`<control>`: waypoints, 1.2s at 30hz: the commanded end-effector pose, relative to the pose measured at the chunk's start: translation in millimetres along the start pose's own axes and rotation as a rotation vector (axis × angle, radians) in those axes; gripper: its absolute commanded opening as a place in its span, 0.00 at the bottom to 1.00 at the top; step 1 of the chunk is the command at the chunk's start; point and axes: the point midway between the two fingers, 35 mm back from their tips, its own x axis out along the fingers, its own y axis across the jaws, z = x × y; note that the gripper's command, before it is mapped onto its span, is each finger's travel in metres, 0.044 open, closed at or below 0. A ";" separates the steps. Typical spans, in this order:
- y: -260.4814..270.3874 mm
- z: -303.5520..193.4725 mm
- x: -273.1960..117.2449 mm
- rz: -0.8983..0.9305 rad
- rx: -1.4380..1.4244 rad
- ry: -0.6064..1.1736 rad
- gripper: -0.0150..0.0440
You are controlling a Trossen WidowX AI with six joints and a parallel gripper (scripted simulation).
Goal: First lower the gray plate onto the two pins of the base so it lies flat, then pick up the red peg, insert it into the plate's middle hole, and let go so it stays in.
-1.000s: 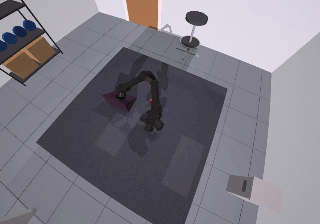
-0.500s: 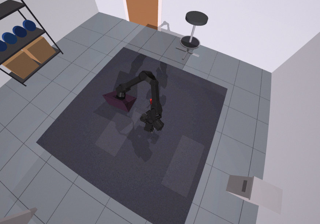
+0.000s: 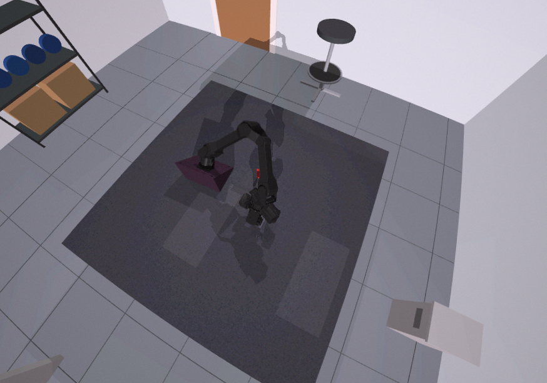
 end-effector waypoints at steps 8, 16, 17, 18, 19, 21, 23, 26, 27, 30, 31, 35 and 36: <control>2.0 3.7 -115.0 0.008 0.002 -0.006 1.00; -1.7 -15.7 -118.0 0.008 -0.039 -0.007 1.00; -5.8 -29.4 -119.6 0.008 -0.068 -0.008 1.00; -10.4 -42.8 -120.8 0.008 -0.096 -0.009 1.00; -15.6 -55.9 -121.6 0.007 -0.125 -0.009 1.00; -27.4 -81.1 -122.4 0.006 -0.183 -0.009 1.00; -41.1 -104.7 -122.0 0.006 -0.241 -0.008 1.00; -64.4 -136.5 -118.8 0.005 -0.338 -0.002 1.00; -73.0 -146.2 -117.3 0.005 -0.369 0.000 1.00; -99.5 -170.7 -112.2 0.003 -0.444 0.004 1.00; -104.5 -174.5 -111.1 0.002 -0.454 0.004 1.00; -107.9 -179.0 -110.8 0.002 -0.457 0.005 1.00; -107.9 -179.0 -110.8 0.002 -0.457 0.005 1.00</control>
